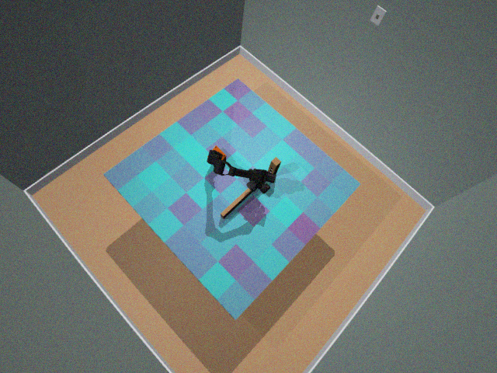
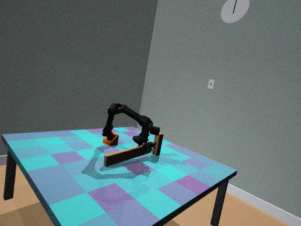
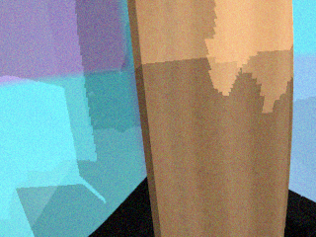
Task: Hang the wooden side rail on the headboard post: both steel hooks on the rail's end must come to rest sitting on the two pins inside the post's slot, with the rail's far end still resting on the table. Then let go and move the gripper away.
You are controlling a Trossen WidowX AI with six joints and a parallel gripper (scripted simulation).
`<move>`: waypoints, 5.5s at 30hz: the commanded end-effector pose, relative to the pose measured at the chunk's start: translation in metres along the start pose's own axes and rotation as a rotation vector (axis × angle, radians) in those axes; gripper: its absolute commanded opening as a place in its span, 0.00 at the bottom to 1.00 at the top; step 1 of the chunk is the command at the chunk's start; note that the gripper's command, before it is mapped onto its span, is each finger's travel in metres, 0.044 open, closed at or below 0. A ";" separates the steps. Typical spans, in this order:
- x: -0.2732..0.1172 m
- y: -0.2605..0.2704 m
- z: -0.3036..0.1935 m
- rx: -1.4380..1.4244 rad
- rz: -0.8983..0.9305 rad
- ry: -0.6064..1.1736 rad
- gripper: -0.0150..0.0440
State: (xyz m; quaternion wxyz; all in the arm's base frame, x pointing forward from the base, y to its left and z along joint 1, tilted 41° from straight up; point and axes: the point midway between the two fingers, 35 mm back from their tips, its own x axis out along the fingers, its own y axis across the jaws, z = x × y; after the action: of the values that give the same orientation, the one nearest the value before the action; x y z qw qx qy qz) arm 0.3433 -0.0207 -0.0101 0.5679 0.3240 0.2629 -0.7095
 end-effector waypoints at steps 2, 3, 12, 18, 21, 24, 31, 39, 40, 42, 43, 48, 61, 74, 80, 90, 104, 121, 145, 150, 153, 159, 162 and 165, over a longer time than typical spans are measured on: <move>-0.005 0.001 -0.004 -0.002 0.013 0.004 0.25; -0.005 0.001 -0.004 -0.002 0.013 0.004 0.25; -0.004 0.000 -0.005 -0.002 0.013 0.004 0.25; -0.003 -0.001 -0.005 -0.002 0.013 0.004 0.25; -0.003 -0.001 -0.006 -0.002 0.013 0.004 0.25; -0.003 0.000 -0.006 -0.002 0.013 0.004 0.25; -0.003 0.000 -0.006 -0.002 0.013 0.004 0.25; -0.004 0.001 -0.007 -0.002 0.013 0.004 0.25; -0.004 0.001 -0.007 -0.002 0.013 0.004 0.25; -0.004 0.001 -0.007 -0.002 0.013 0.004 0.25; -0.004 0.001 -0.008 -0.002 0.013 0.004 0.25; -0.005 0.000 -0.008 -0.002 0.013 0.004 0.25; -0.005 0.001 -0.009 -0.002 0.013 0.004 0.25; -0.005 0.000 -0.010 -0.002 0.013 0.004 0.25; -0.004 0.000 -0.011 -0.002 0.013 0.004 0.25; -0.003 -0.001 -0.012 -0.002 0.013 0.004 0.25; -0.004 0.000 -0.013 -0.002 0.013 0.004 0.25; -0.005 0.001 -0.015 -0.002 0.013 0.004 0.25; -0.004 0.000 -0.017 -0.002 0.013 0.004 0.25; -0.004 0.001 -0.017 -0.002 0.013 0.004 0.25; -0.005 0.001 -0.018 -0.002 0.013 0.005 0.25; -0.005 0.001 -0.018 -0.002 0.013 0.005 0.25; -0.005 0.000 -0.019 -0.002 0.013 0.005 0.25; -0.005 0.000 -0.019 -0.002 0.013 0.005 0.25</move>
State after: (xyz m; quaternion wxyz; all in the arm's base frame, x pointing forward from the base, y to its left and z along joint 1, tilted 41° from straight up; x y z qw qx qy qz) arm 0.3454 -0.0087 -0.0200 0.5683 0.3243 0.2632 -0.7089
